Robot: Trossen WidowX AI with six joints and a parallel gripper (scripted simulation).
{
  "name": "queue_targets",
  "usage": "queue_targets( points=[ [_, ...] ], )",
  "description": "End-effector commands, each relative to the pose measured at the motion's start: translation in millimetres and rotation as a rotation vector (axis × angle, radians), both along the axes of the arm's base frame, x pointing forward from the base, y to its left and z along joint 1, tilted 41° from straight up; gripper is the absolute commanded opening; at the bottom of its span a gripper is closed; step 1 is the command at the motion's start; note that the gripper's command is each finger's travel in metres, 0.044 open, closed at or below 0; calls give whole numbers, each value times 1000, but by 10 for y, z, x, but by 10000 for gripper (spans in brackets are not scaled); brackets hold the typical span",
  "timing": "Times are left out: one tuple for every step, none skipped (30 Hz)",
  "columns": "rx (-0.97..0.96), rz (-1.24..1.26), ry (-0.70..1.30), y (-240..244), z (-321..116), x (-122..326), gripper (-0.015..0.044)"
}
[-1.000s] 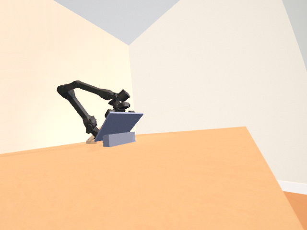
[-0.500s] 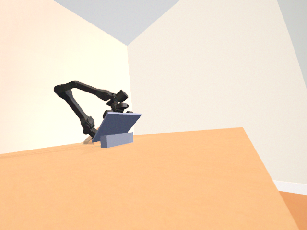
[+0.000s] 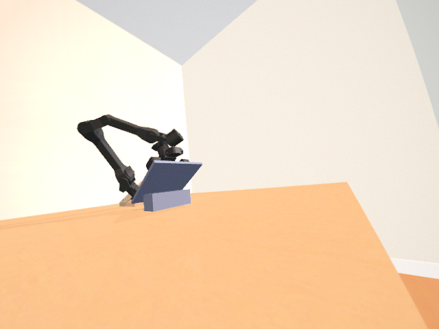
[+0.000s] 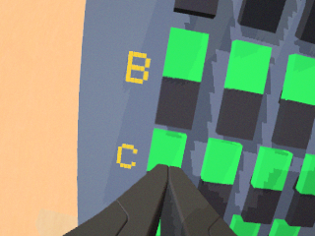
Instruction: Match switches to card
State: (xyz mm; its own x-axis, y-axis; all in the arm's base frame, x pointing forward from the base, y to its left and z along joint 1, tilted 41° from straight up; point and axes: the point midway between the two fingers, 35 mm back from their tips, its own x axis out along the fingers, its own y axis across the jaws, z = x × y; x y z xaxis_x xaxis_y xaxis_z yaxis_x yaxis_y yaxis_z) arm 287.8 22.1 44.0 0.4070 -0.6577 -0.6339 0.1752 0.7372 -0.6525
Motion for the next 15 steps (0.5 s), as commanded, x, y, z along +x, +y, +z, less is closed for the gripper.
queue_targets(
  points=[
    [10,19,-23,272,235,-129,0],
    [8,22,-25,334,301,-182,0],
    [7,24,-27,369,341,-215,0],
    [6,25,-28,380,355,-227,0],
    [6,25,-28,380,355,-227,0],
    [6,25,-28,380,355,-227,0],
    [6,25,-28,380,355,-227,0],
    [6,25,-28,380,355,-227,0],
    [6,25,-28,380,355,-227,0],
    [6,25,-28,367,366,-231,0],
    [7,25,-27,327,398,-246,0],
    [7,25,-27,260,450,-273,0],
    [7,25,-26,178,510,-309,0],
    [7,25,-25,96,566,-350,0],
    [6,25,-25,15,618,-393,0]
  ],
)
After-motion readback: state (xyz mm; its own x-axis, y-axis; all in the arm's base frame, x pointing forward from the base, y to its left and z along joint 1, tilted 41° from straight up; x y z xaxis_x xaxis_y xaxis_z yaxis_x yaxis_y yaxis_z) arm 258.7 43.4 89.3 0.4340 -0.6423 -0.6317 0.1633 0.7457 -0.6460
